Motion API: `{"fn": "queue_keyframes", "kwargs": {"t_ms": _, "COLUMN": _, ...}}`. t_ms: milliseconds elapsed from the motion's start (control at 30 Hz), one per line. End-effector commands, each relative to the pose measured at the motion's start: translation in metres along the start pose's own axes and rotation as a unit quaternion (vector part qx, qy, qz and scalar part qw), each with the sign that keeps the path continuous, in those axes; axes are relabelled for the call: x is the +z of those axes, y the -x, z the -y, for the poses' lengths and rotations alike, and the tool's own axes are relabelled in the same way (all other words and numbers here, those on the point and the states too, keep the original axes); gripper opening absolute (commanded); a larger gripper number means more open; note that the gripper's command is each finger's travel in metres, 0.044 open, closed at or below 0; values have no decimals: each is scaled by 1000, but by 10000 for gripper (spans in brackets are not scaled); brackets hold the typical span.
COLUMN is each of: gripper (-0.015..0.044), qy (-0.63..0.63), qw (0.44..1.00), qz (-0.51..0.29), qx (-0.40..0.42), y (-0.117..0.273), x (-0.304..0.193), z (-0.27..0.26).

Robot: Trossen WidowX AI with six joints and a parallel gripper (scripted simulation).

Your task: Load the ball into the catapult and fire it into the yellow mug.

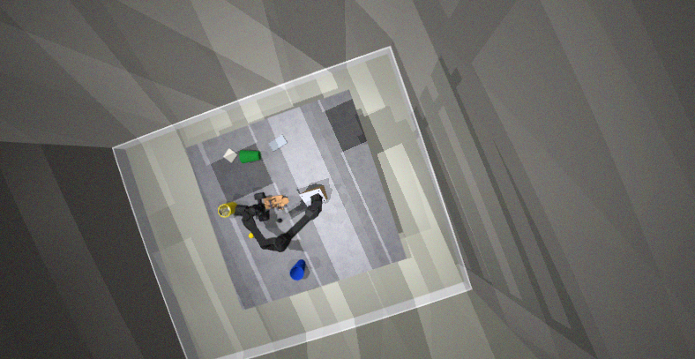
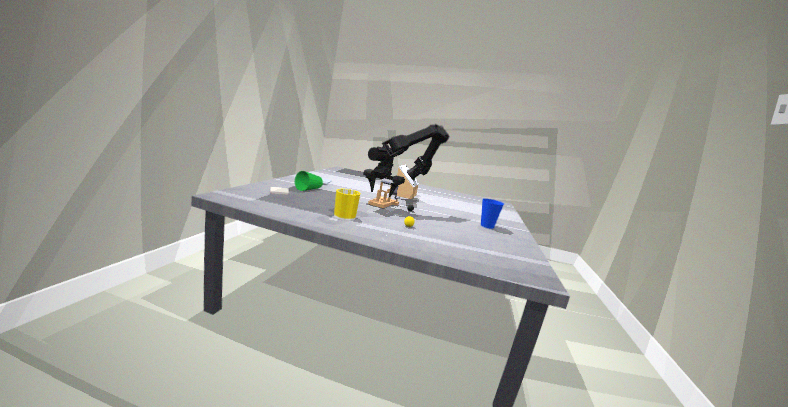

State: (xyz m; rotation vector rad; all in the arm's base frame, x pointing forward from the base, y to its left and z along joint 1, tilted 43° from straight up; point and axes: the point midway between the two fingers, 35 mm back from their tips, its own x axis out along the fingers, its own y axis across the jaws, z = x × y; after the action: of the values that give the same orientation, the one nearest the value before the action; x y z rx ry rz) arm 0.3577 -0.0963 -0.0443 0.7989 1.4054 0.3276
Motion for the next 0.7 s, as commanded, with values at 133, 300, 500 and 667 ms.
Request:
{"fn": "queue_keyframes", "kwargs": {"t_ms": 133, "gripper": 440, "qy": -4, "qw": 1000, "qz": -4, "qx": 4, "y": -15, "x": -3, "z": -1}}
{"fn": "queue_keyframes", "kwargs": {"t_ms": 300, "gripper": 440, "qy": -4, "qw": 1000, "qz": -4, "qx": 4, "y": -22, "x": -3, "z": -1}}
{"fn": "queue_keyframes", "kwargs": {"t_ms": 500, "gripper": 361, "qy": 0, "qw": 1000, "qz": -2, "qx": 1, "y": -19, "x": -1, "z": -1}}
{"fn": "queue_keyframes", "kwargs": {"t_ms": 667, "gripper": 230, "qy": 0, "qw": 1000, "qz": -2, "qx": 1, "y": -19, "x": -1, "z": -1}}
